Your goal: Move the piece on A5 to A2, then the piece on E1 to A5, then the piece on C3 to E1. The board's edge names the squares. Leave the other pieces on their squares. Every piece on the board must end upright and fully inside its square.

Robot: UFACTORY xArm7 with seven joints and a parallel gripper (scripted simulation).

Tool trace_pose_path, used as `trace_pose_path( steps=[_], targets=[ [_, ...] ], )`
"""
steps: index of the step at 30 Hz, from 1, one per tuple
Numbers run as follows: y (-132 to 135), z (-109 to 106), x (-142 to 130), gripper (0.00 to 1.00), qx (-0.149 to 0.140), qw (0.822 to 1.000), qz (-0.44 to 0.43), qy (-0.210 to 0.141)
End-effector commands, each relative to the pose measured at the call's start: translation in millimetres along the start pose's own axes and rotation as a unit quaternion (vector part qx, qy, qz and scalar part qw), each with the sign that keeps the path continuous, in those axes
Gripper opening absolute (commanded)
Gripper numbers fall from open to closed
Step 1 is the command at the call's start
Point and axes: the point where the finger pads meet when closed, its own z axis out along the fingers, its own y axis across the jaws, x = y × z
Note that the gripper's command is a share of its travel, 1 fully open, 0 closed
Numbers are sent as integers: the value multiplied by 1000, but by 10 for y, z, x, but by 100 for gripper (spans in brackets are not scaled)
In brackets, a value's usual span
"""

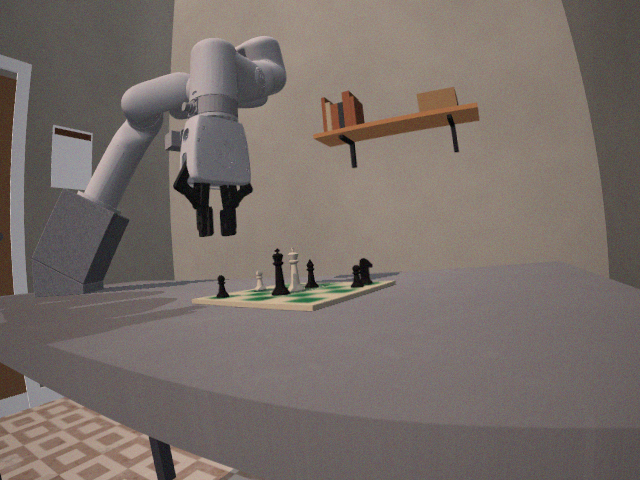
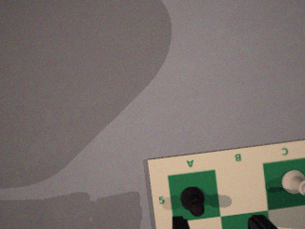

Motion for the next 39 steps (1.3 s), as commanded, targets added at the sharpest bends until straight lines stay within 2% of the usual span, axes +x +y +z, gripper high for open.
trace_pose_path(
  steps=[1,20,39],
  targets=[
    [-8,-16,-14,35,0,1000,0,-2],
    [-8,73,-15,35,0,1000,0,-2],
    [-9,329,-17,35,0,1000,0,-2]
  ],
)
